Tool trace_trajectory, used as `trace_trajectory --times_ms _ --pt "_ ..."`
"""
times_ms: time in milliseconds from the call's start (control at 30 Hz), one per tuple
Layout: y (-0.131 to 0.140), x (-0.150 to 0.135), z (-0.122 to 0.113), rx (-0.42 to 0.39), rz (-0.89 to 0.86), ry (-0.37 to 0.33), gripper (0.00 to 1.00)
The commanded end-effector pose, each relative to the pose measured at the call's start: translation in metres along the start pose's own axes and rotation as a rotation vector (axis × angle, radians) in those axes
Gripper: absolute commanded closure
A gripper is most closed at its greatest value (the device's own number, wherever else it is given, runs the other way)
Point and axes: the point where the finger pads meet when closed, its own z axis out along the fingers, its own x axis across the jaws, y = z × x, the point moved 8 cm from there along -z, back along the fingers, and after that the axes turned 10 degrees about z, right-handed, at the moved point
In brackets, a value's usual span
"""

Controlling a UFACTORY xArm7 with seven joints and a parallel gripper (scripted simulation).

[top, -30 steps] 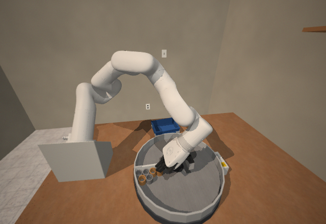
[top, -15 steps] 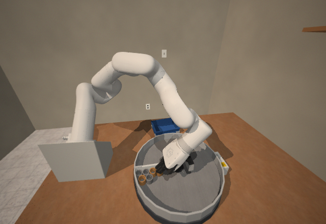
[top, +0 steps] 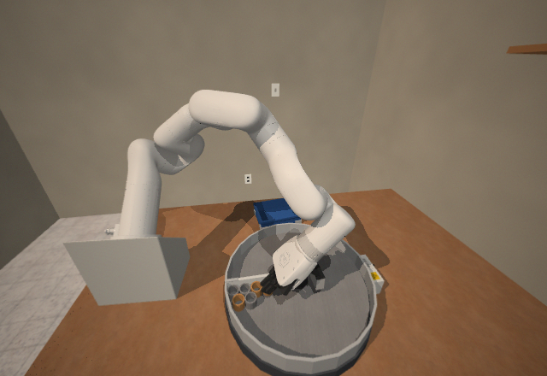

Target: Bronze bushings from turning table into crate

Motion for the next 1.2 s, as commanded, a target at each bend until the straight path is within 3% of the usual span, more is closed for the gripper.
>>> trace_trajectory --times_ms 0,267,300,1167 --pt "0.0003 0.0014 -0.0027 0.006 0.003 0.003 0.90" --pt "0.0003 0.0014 -0.0027 0.006 0.003 0.003 0.90" --pt "0.0003 0.0014 -0.0027 0.006 0.003 0.003 1.00" --pt "0.0003 0.0014 -0.0027 0.006 0.003 0.003 1.00"
